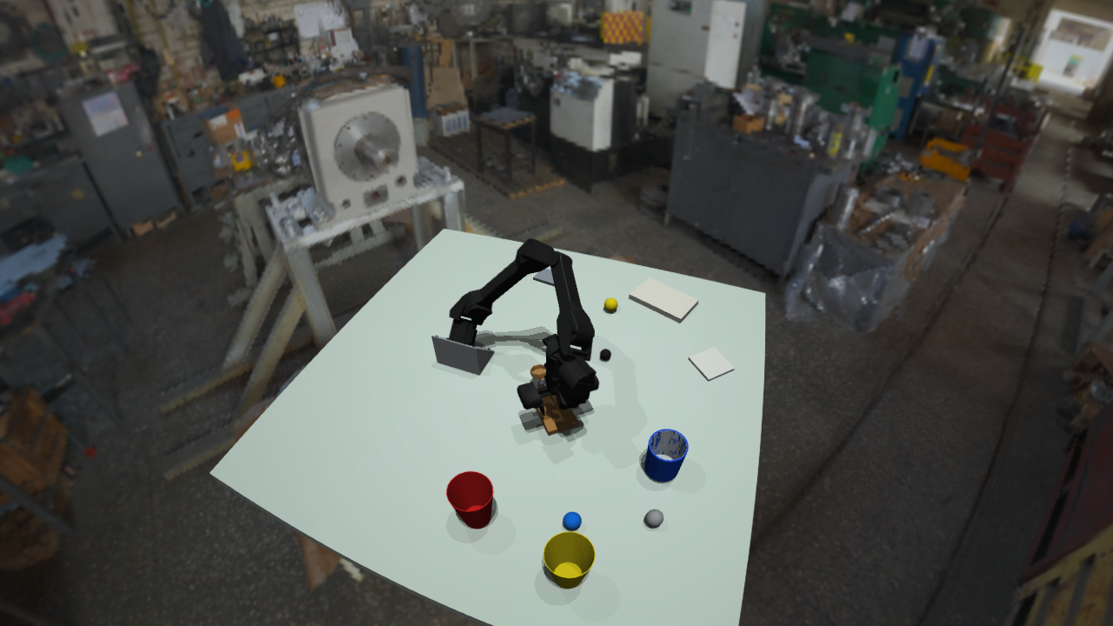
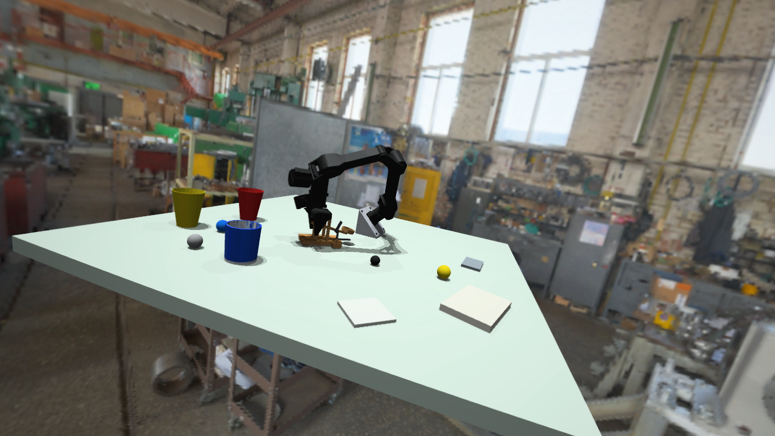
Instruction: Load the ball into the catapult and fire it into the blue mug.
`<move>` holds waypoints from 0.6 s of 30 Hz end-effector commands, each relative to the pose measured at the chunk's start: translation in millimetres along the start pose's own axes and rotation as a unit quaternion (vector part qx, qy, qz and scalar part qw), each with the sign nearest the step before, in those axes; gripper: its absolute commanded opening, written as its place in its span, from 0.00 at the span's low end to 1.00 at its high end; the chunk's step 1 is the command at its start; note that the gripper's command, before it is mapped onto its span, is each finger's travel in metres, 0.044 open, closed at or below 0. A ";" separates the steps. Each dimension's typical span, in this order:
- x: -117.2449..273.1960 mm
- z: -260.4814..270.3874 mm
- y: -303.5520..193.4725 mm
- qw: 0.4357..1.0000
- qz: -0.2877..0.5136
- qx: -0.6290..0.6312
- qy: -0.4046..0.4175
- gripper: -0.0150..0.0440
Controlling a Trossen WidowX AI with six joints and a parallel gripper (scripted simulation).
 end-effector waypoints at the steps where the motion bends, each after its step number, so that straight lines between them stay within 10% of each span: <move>1: 30.3 1.2 4.2 1.000 -0.006 0.003 0.000 1.00; 6: 93.4 -1.8 1.0 1.000 -0.005 0.002 -0.001 1.00; 18: 73.9 -3.0 0.3 1.000 -0.004 0.000 0.004 1.00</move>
Point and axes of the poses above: the point midway between the two fingers, 35 mm back from their tips, its own x axis back along the fingers, its own z axis across the jaws, y = z × x, the point moved 3 cm from there along x, back along the fingers, and after that the axes turned 14 degrees about -x, right-handed, at the moved point
